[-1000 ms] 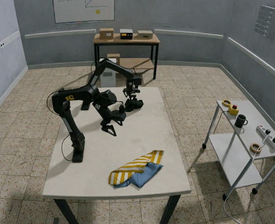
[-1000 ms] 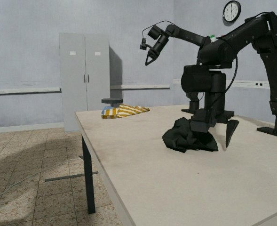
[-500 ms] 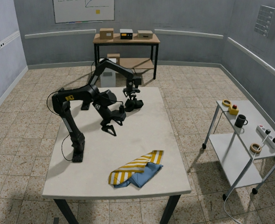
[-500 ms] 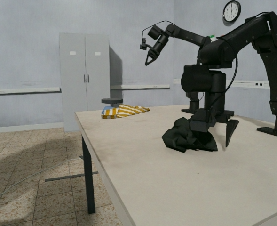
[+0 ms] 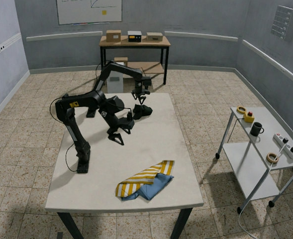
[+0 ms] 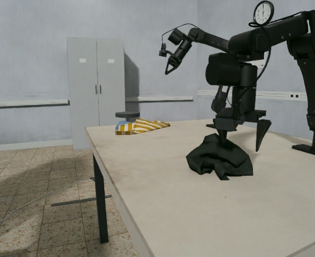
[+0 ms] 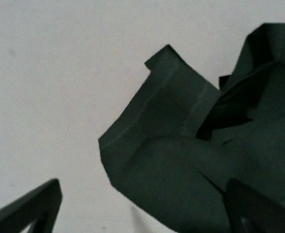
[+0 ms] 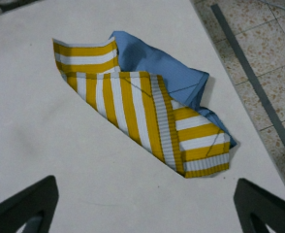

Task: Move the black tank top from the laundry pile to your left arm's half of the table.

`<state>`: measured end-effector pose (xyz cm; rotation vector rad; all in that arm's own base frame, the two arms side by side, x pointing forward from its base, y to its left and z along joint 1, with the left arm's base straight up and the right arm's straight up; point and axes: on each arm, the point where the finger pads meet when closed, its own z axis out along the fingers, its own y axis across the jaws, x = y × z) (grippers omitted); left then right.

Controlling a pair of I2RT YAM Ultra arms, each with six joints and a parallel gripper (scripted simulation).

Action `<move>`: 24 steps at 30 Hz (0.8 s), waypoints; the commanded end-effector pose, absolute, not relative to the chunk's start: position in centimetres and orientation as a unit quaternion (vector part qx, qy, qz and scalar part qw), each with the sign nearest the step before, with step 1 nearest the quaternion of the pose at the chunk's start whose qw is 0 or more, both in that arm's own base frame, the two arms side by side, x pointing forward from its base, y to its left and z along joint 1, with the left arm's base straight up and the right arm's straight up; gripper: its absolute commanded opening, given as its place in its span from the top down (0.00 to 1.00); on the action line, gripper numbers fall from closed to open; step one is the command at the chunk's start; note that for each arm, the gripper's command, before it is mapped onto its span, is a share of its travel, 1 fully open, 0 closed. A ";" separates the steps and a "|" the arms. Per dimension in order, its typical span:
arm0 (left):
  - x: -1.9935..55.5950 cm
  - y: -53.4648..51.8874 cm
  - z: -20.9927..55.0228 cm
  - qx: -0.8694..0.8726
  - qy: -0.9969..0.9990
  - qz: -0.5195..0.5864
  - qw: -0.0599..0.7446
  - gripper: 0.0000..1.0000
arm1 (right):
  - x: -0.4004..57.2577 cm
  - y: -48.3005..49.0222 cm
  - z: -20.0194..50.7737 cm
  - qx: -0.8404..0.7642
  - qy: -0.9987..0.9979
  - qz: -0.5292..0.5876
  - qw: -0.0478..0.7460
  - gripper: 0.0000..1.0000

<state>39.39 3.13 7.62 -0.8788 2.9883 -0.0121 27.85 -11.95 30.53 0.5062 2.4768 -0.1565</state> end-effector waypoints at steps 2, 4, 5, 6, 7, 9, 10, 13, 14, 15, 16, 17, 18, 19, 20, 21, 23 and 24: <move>39.0 3.1 11.5 -0.285 0.958 -0.004 0.029 0.08 | 27.9 -12.1 33.2 0.185 0.918 -0.067 0.343 0.08; 39.0 3.1 11.8 -0.285 0.958 -0.004 0.025 0.08 | 27.9 -12.1 33.2 0.185 0.918 -0.067 0.343 0.08; 38.9 3.2 12.6 -0.286 0.958 -0.003 0.029 0.08 | 27.9 -12.1 33.2 0.185 0.918 -0.067 0.343 0.08; 38.9 3.2 12.9 -0.286 0.958 -0.003 0.028 0.08 | 27.9 -12.1 33.2 0.185 0.918 -0.067 0.343 0.08; 38.9 3.2 12.7 -0.286 0.958 -0.002 0.025 0.08 | 27.9 -12.1 33.2 0.185 0.918 -0.067 0.343 0.08; 38.8 3.2 13.4 -0.286 0.958 0.000 0.021 0.08 | 27.9 -12.1 33.2 0.185 0.918 -0.067 0.343 0.08; 38.8 3.2 13.4 -0.286 0.958 0.000 0.021 0.08 | 27.9 -12.1 33.2 0.185 0.918 -0.067 0.343 0.08; 38.8 3.2 13.0 -0.286 0.958 0.003 0.009 0.08 | 27.9 -12.1 33.2 0.185 0.918 -0.067 0.343 0.08; 38.8 3.2 13.1 -0.286 0.958 0.005 0.003 0.08 | 27.9 -12.1 33.2 0.185 0.918 -0.067 0.343 0.08; 38.8 3.2 13.1 -0.286 0.958 0.005 0.003 0.08 | 27.9 -12.1 33.2 0.185 0.918 -0.067 0.343 0.08; 38.9 3.3 12.6 -0.286 0.958 0.008 -0.009 0.08 | 27.9 -12.1 33.2 0.185 0.918 -0.067 0.343 0.08; 38.9 3.3 12.9 -0.286 0.958 0.008 -0.012 0.08 | 27.9 -12.1 33.2 0.185 0.918 -0.067 0.343 0.08; 38.9 3.3 13.4 -0.286 0.958 0.007 -0.005 0.08 | 27.9 -12.1 33.2 0.185 0.918 -0.067 0.343 0.08; 38.9 3.3 13.2 -0.286 0.958 0.007 -0.008 0.08 | 27.9 -12.1 33.2 0.185 0.918 -0.067 0.343 0.08; 38.9 3.3 13.1 -0.286 0.958 0.008 -0.009 0.08 | 27.9 -12.1 33.2 0.185 0.918 -0.067 0.343 0.08; 38.7 3.3 13.0 -0.286 0.958 0.008 -0.012 0.08 | 27.9 -12.1 33.2 0.185 0.918 -0.067 0.343 0.08; 38.9 3.3 12.9 -0.286 0.958 0.009 -0.012 0.08 | 27.9 -12.1 33.2 0.185 0.918 -0.067 0.343 0.08; 38.9 3.3 13.4 -0.286 0.958 0.007 -0.005 0.08 | 27.9 -12.1 33.2 0.185 0.918 -0.067 0.343 0.08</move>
